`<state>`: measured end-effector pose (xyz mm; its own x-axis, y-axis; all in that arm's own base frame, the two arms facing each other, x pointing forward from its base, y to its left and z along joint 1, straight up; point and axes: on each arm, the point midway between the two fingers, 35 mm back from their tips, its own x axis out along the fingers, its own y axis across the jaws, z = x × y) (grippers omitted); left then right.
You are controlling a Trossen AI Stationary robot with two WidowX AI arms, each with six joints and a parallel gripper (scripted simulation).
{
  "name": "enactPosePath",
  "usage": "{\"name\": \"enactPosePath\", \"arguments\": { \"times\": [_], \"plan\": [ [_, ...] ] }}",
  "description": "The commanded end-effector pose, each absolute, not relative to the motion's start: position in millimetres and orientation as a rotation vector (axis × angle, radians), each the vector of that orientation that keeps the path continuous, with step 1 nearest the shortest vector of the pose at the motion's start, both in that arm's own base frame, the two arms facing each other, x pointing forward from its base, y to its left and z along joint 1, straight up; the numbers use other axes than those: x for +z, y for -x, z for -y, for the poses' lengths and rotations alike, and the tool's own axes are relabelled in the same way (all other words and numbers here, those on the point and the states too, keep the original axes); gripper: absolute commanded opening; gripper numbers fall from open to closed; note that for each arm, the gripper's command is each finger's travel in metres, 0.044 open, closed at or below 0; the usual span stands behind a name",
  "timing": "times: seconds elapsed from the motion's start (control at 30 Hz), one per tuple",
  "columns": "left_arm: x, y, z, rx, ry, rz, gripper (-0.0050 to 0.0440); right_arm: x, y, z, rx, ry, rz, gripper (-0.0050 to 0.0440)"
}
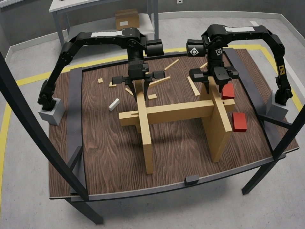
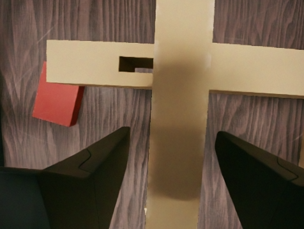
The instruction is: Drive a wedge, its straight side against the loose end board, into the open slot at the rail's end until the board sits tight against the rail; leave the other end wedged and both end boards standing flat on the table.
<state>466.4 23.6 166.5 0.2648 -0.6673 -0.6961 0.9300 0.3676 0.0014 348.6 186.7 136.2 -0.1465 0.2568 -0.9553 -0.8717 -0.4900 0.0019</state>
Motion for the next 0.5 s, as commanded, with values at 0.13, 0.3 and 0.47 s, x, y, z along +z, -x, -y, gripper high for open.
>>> {"name": "enactPosePath", "arguments": {
  "times": [0.13, 0.3, 0.47],
  "plan": [
    [192.0, -464.7, -23.6, -1.107, -0.513, -0.626, -0.0050, 146.1, -350.6, -188.2, 1.734, 1.307, -0.724, 0.0000],
    [192.0, -464.7, -23.6, -1.107, -0.513, -0.626, -0.0050, 146.0, -350.5, -188.2, 1.733, 1.309, -0.725, 0.0000],
    [192.0, -464.7, -23.6, -1.107, -0.513, -0.626, -0.0050, 146.0, -350.5, -188.2, 1.733, 1.309, -0.725, -0.0002]
  ]
}}
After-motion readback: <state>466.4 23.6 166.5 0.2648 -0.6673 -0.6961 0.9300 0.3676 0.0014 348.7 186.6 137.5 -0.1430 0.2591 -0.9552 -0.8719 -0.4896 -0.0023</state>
